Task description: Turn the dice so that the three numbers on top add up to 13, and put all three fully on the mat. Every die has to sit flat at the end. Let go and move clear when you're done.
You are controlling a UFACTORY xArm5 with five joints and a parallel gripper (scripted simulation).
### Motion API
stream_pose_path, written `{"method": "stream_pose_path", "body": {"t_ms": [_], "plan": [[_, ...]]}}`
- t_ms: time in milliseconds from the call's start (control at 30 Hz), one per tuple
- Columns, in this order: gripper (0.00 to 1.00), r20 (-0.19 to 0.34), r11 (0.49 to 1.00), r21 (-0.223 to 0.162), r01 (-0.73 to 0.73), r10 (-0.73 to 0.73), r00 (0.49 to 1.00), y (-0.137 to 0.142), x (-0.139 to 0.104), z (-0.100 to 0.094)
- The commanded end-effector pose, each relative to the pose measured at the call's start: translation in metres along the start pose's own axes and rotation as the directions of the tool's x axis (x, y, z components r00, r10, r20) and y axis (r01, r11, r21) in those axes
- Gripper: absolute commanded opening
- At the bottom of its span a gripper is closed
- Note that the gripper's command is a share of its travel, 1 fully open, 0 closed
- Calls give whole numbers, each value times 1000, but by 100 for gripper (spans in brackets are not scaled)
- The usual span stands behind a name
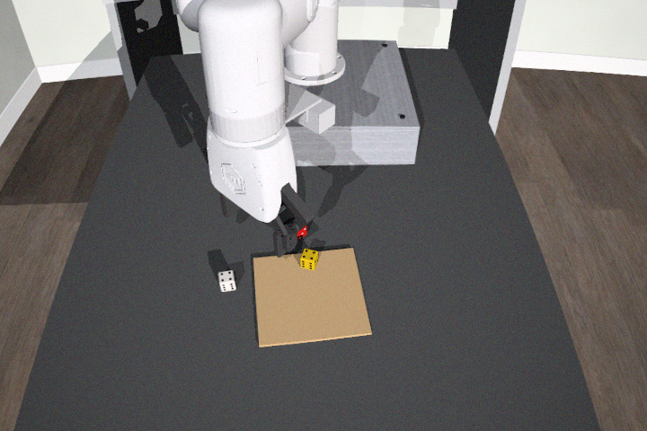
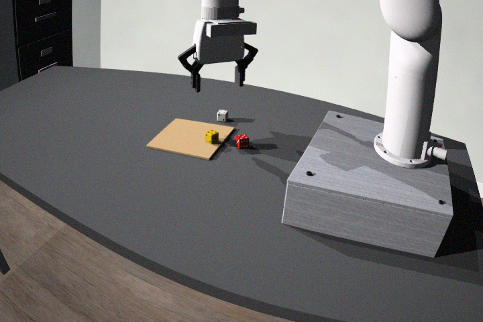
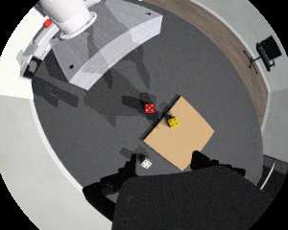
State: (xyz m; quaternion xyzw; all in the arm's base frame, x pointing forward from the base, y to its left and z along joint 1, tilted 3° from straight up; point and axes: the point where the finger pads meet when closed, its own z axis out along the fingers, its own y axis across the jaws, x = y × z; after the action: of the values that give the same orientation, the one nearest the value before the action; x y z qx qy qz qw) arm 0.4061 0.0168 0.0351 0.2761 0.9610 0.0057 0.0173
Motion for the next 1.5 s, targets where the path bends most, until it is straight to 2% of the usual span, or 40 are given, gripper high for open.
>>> {"method": "stream_pose_path", "body": {"t_ms": [0, 133, 333, 433, 600, 633, 1467], "plan": [[100, 2, 985, 0, -173, 173, 985, -7, -13, 2], [100, 2, 963, 1, -268, 268, 963, -11, -20, 3], [100, 3, 885, 2, -466, 466, 885, -23, -35, 7], [100, 3, 830, 2, -558, 558, 830, -28, -43, 9], [100, 3, 819, 2, -574, 574, 819, -30, -44, 9], [36, 3, 819, 2, -574, 574, 819, -30, -44, 9], [36, 3, 819, 2, -574, 574, 819, -30, -44, 9]]}}
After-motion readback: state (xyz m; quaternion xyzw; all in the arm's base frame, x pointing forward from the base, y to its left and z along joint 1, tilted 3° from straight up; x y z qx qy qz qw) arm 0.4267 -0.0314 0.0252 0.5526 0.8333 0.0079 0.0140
